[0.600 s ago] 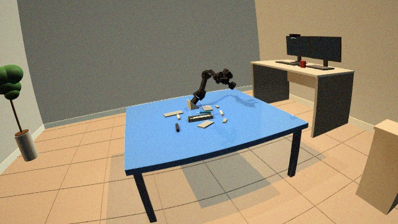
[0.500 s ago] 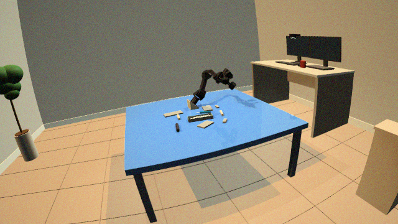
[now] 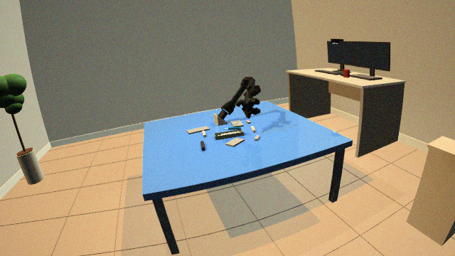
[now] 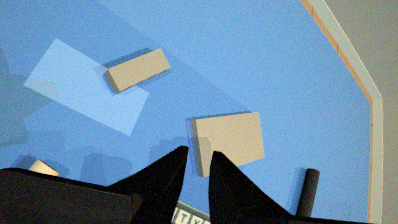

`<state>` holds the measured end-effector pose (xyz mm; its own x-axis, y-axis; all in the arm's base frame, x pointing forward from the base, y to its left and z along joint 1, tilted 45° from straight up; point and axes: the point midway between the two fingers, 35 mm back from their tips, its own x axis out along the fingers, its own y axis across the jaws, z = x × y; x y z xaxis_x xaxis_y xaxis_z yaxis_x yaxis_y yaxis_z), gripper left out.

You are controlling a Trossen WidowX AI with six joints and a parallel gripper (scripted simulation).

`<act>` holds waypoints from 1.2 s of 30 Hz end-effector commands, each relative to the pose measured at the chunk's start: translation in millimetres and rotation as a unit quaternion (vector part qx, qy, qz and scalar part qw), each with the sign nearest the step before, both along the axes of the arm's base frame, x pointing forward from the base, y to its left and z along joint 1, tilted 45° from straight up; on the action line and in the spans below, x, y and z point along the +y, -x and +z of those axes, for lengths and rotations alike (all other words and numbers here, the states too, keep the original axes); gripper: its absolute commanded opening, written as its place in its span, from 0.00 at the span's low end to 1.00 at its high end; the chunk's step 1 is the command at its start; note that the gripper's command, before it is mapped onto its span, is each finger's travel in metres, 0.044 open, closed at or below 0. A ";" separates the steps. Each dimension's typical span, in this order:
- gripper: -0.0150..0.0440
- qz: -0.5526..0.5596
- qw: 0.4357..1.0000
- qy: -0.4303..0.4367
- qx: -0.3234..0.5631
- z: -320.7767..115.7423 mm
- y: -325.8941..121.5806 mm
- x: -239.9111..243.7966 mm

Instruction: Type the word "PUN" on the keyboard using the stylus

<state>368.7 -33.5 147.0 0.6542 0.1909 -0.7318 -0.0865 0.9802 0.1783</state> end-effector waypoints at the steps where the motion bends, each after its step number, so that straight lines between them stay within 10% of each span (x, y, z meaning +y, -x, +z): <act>1: 0.25 0.024 0.984 -0.093 0.151 -54.6 12.6 -3.9; 10: 0.25 0.046 0.896 -0.287 0.335 -103.9 36.3 1.2; 36: 0.25 0.046 0.895 -0.289 0.338 -148.4 46.8 -43.3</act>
